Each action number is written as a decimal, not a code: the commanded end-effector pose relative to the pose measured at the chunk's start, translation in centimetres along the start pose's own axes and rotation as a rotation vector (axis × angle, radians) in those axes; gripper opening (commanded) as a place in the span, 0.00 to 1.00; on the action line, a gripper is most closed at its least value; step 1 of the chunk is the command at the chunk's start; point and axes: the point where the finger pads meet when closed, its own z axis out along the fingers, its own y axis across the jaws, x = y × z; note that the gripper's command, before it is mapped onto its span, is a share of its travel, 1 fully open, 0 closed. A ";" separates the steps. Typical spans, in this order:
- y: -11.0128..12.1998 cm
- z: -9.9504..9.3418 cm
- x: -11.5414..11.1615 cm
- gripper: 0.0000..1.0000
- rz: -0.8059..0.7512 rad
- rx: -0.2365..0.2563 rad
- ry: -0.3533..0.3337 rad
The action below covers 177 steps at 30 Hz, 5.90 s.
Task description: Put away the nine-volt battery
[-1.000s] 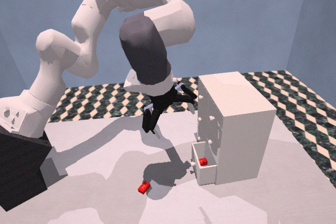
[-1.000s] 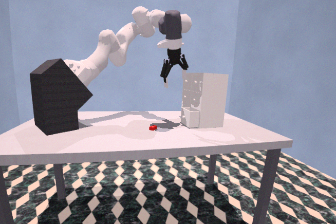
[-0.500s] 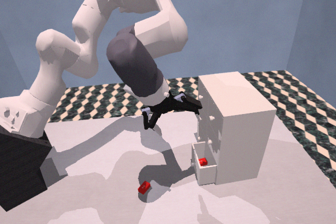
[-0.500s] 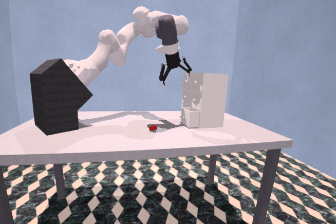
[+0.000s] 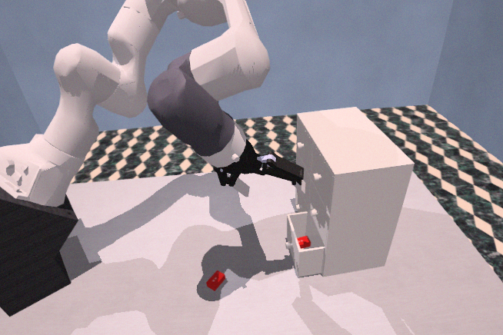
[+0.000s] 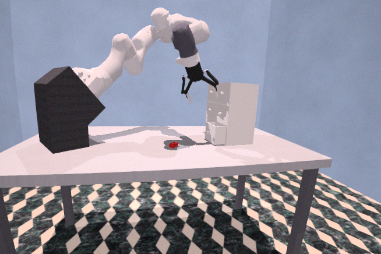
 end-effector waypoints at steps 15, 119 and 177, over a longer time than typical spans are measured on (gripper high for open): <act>1.0 1.6 -0.4 1.00 0.468 -0.126 -0.019; 1.7 3.1 -0.7 1.00 0.782 -0.242 -0.015; 1.4 2.5 -0.6 1.00 0.658 -0.196 -0.017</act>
